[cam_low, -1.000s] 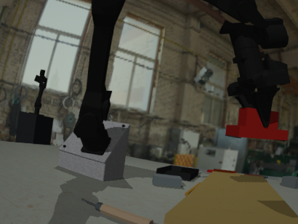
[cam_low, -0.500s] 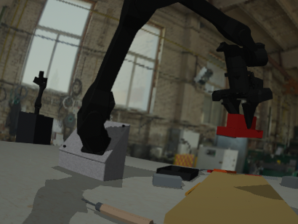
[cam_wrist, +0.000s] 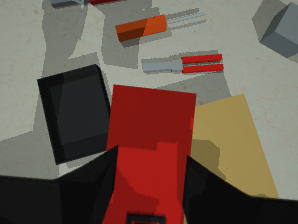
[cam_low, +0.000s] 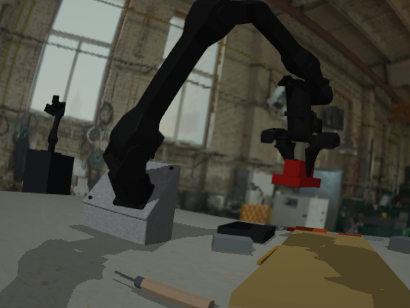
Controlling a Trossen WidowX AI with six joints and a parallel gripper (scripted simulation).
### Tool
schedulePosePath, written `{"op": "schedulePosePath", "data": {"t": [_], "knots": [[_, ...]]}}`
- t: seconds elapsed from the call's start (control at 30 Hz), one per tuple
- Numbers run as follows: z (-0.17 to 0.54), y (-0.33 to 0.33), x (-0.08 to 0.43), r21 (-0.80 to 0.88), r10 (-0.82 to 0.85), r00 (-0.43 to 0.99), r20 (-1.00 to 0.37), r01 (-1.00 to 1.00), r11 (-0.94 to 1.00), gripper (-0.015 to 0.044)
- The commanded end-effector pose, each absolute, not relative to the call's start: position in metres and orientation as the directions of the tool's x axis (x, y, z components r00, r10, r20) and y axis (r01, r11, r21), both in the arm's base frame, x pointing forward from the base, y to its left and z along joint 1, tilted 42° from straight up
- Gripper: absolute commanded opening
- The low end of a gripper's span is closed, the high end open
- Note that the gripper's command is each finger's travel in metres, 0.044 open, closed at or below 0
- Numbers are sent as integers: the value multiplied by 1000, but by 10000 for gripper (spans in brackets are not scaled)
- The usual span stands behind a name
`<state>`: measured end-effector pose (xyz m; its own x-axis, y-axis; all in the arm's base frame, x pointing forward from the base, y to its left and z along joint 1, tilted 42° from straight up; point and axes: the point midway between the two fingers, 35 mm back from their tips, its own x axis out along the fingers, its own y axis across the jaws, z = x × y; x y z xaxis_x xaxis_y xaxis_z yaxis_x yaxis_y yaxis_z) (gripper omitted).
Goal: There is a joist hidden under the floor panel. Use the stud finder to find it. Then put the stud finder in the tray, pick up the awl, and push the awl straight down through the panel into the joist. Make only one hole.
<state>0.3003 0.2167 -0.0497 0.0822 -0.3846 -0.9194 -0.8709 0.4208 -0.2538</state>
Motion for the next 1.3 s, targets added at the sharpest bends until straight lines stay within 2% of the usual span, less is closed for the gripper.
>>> {"op": "schedulePosePath", "data": {"t": [0.0, 0.43, 1.27], "knots": [[-69, 238, 280, -207, -374, 64, -925, -911, 357, 0], [-139, 273, 195, -43, -418, -19, -908, -990, 137, 0], [-174, 247, 193, -42, -419, -19, -908, -990, 134, 0]]}}
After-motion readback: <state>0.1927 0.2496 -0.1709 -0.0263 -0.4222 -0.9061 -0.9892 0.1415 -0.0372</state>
